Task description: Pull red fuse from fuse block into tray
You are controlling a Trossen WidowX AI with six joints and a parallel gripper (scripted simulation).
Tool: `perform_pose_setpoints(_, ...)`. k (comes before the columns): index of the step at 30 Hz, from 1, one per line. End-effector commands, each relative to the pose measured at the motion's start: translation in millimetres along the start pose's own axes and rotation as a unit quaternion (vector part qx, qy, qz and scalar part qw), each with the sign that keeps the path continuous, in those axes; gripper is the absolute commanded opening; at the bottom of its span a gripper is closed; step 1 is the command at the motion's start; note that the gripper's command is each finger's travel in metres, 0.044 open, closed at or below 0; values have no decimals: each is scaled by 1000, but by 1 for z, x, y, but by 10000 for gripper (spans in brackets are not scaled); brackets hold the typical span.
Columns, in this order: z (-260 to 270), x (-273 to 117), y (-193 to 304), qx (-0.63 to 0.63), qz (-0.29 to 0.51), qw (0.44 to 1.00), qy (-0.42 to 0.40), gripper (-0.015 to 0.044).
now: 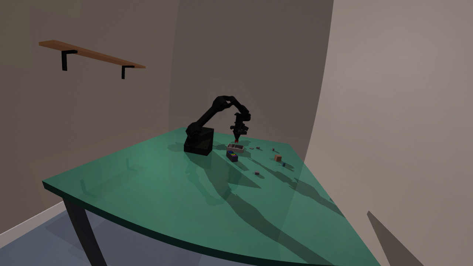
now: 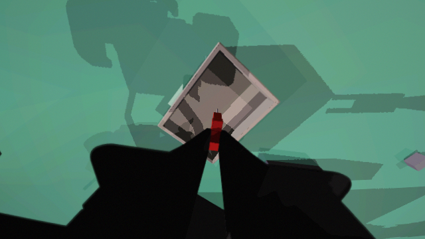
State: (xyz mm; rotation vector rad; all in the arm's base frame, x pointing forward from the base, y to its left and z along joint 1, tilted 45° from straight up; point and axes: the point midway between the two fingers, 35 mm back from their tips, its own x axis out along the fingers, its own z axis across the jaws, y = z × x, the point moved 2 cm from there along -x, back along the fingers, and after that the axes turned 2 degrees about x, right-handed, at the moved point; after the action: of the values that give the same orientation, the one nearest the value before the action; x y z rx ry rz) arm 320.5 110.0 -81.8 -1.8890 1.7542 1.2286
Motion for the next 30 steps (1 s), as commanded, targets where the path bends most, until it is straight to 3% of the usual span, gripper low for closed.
perform_pose_setpoints(1, 0, 8, 1, -4, 2, 1000, 3, 0)
perform_pose_setpoints(16, 0, 30, 1, -4, 2, 1000, 3, 0)
perform_pose_setpoints(28, 0, 26, 1, 0, 2, 1000, 1, 315)
perform_pose_setpoints(30, 0, 14, 0, -2, 2, 1000, 1, 330)
